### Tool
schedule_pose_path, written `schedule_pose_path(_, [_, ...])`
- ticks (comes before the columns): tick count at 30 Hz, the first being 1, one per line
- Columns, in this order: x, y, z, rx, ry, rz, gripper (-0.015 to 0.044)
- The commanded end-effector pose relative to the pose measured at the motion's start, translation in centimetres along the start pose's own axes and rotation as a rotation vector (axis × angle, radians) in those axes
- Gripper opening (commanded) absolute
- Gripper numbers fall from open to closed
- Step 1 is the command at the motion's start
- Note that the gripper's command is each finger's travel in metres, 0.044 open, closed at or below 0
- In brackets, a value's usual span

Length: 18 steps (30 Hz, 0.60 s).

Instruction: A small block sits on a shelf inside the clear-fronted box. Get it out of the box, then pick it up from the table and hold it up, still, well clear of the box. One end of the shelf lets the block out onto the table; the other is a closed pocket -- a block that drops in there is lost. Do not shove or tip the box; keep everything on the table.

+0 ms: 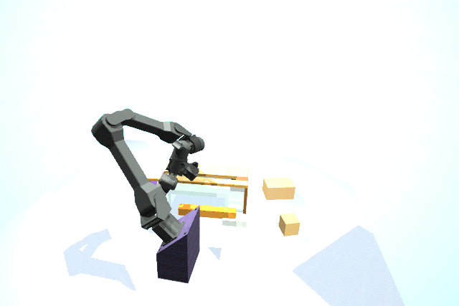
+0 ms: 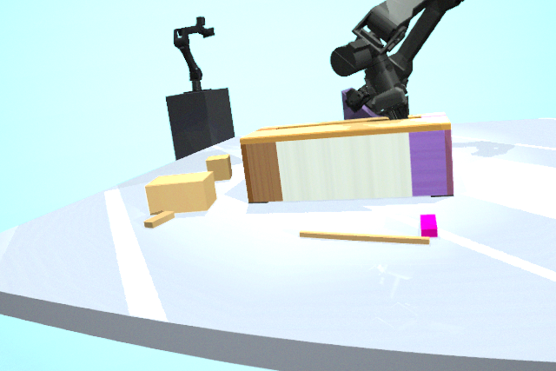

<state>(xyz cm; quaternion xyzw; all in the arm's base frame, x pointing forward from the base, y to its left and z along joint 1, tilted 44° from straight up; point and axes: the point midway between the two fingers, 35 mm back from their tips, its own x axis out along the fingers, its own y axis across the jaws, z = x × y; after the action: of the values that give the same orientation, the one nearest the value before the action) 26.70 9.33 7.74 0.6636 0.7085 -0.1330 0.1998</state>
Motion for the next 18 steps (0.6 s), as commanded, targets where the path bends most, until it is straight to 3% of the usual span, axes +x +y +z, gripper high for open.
schedule_pose_path(1, [0.57, 0.17, -0.70, -0.016, 0.004, -0.008, 0.0400])
schedule_pose_path(18, [0.64, 0.17, -0.91, -0.016, 0.004, -0.008, 0.0400])
